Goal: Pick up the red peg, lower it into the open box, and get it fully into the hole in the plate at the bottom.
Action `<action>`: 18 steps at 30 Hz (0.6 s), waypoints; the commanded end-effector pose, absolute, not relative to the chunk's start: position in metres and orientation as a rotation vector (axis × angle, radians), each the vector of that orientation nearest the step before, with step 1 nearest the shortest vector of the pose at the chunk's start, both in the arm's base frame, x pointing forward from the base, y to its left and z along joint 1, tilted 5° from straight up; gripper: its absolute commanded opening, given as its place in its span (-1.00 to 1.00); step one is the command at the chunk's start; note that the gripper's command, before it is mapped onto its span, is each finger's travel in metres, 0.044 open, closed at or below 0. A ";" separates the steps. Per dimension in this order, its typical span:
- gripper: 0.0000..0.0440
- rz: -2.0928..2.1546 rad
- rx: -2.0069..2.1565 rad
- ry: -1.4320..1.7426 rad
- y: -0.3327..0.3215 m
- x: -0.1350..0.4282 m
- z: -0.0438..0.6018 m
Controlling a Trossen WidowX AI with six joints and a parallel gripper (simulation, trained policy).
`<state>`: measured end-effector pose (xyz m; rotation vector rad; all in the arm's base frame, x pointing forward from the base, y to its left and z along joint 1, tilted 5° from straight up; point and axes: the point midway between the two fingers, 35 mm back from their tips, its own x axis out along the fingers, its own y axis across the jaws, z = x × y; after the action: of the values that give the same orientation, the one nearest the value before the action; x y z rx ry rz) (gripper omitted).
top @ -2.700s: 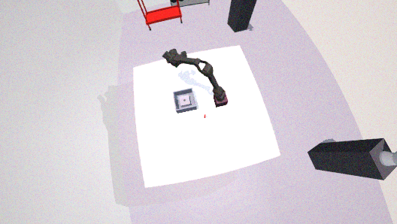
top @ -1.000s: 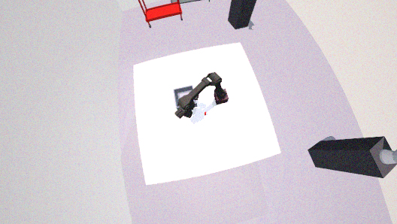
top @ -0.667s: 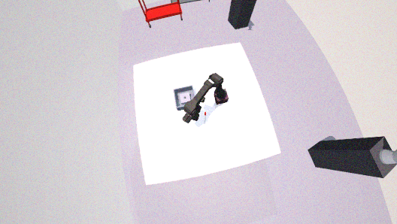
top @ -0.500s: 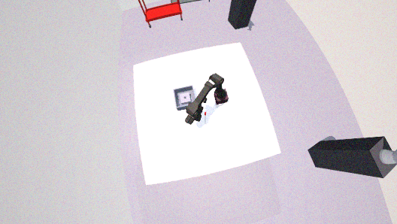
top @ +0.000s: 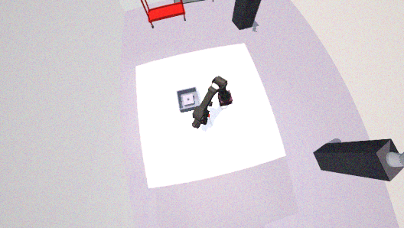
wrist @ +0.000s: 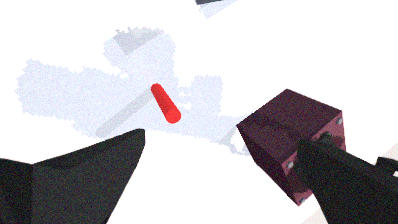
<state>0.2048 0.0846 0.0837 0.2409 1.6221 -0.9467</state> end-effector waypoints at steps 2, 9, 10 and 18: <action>1.00 -0.952 0.235 1.629 0.084 0.202 0.064; 1.00 -0.951 0.242 1.608 0.083 0.201 0.038; 1.00 -0.951 0.243 1.604 0.083 0.201 0.034; 1.00 -0.949 0.251 1.565 0.080 0.199 0.005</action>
<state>0.2016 0.0828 0.0159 0.2561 1.5763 -0.9398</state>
